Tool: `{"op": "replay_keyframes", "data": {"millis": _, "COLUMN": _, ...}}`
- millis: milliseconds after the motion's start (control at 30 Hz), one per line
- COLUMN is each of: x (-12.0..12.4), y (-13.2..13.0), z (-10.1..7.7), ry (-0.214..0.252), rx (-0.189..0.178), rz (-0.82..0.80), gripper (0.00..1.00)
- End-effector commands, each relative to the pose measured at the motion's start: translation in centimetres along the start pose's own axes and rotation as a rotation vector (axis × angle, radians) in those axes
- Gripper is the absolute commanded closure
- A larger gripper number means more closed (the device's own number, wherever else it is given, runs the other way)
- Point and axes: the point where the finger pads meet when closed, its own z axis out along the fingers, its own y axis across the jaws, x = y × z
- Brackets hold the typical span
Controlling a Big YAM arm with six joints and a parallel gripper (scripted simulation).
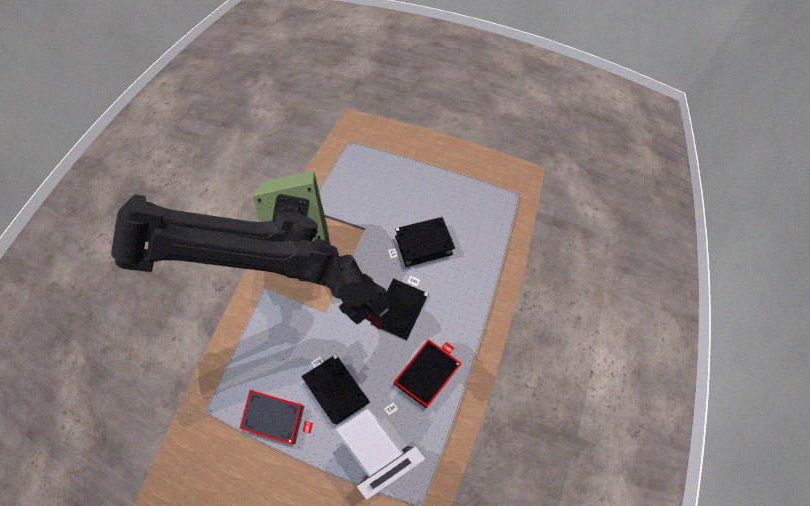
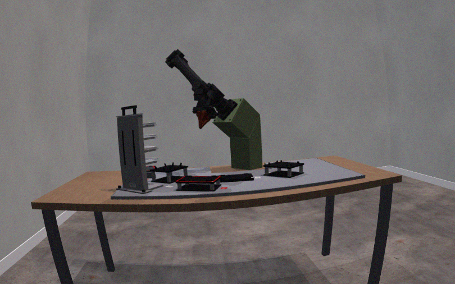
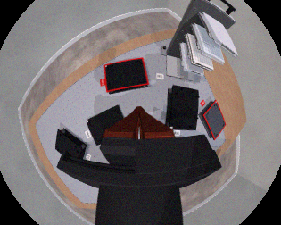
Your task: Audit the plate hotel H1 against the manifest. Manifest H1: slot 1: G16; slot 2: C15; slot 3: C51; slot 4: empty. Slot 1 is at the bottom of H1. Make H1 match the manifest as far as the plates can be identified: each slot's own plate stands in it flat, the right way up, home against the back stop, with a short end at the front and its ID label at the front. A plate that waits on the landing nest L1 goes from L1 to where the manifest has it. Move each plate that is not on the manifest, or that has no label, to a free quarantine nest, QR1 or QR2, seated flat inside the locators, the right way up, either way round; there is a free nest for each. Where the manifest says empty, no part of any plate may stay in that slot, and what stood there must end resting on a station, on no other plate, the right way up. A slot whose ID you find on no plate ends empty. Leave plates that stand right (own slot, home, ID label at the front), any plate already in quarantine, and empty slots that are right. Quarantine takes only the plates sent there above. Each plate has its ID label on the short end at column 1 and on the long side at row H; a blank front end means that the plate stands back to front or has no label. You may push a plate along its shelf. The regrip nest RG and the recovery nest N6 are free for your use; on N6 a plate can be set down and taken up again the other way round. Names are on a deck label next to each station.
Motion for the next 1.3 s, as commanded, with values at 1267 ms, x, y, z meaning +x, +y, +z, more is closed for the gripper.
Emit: {"op": "replay_keyframes", "data": {"millis": 1267, "x": -1.5, "y": -2.9, "z": 0.3, "ry": -0.18, "rx": 0.07, "rz": 0.11, "gripper": 1.0}}
